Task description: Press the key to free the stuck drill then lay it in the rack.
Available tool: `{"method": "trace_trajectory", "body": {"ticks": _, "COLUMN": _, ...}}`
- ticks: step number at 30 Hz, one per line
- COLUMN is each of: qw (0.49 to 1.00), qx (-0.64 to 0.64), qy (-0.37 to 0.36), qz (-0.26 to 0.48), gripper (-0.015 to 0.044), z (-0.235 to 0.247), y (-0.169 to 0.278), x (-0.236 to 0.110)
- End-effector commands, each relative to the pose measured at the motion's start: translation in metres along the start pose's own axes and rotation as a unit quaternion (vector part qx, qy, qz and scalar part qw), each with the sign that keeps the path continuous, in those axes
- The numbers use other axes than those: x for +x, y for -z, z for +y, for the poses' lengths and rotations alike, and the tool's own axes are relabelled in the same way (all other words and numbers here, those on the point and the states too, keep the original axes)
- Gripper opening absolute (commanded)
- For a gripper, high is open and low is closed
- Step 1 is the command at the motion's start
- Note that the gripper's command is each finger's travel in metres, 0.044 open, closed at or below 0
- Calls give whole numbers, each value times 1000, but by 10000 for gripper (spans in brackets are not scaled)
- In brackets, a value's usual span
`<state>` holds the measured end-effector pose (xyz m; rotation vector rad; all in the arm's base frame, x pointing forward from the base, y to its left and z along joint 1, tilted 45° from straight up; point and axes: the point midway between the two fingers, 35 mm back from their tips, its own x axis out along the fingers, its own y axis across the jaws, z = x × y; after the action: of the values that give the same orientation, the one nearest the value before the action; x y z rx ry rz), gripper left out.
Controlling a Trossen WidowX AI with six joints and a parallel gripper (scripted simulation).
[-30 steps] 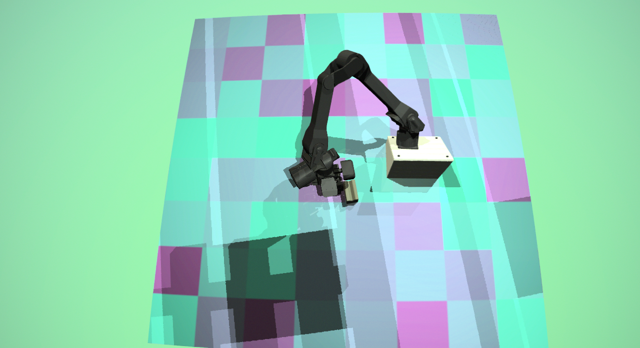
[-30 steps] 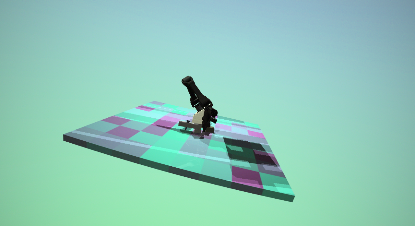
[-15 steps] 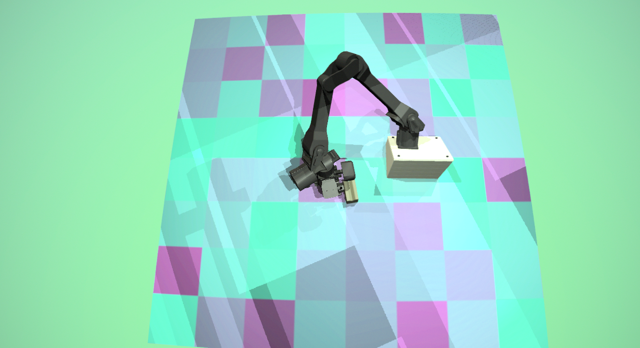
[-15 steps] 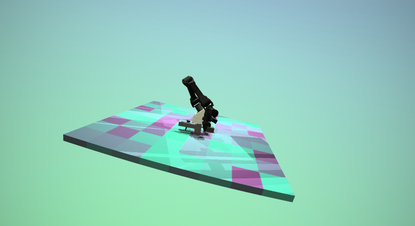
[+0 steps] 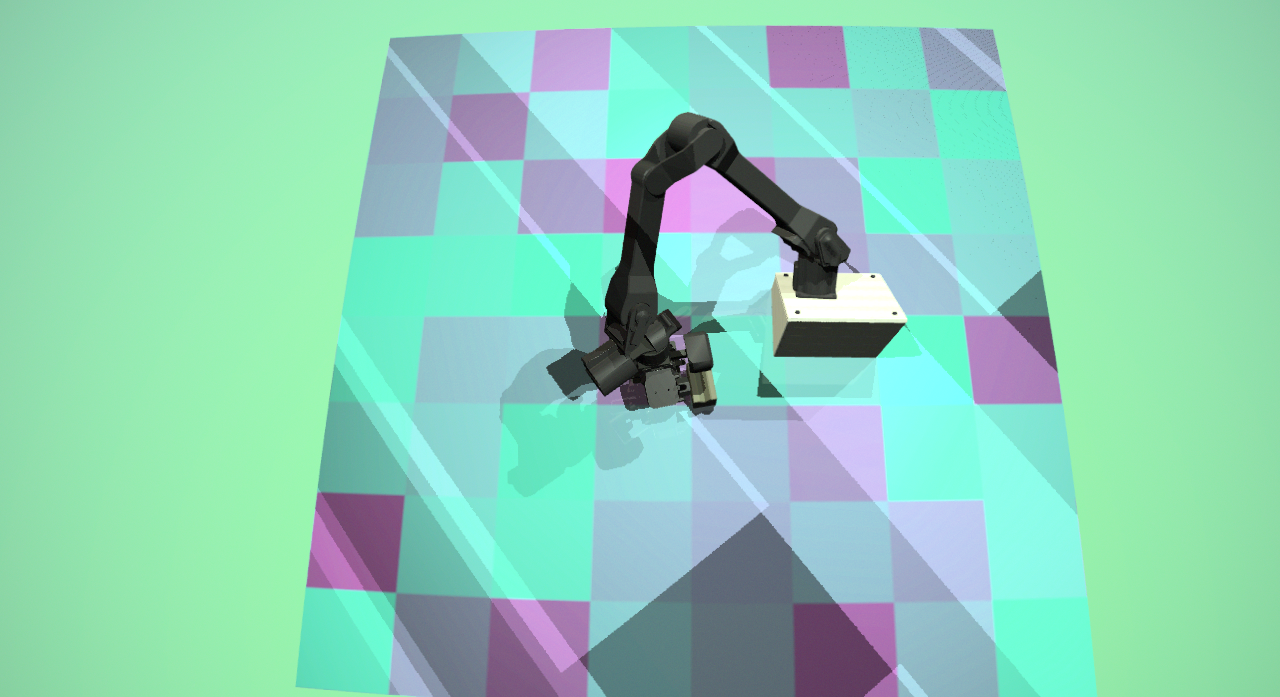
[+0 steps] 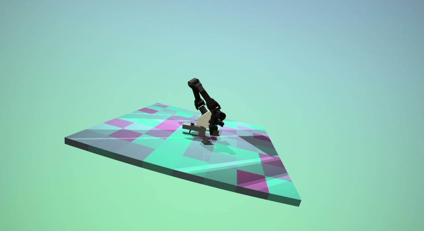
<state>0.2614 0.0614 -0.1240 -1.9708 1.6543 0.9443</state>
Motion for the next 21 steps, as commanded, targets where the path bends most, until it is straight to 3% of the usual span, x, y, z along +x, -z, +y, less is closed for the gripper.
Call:
{"method": "trace_trajectory", "body": {"ticks": 1, "qw": 1000, "qx": 2, "qy": 4, "qz": -3, "gripper": 0, "z": -3, "y": -9, "x": -3}}
{"method": "trace_trajectory", "body": {"ticks": 13, "qw": 1000, "qx": 2, "qy": 4, "qz": -4, "gripper": 0, "z": -3, "y": -27, "x": -5}}
{"method": "trace_trajectory", "body": {"ticks": 21, "qw": 1000, "qx": 0, "qy": 0, "qz": -1, "gripper": 210, "z": -1, "y": -20, "x": -2}}
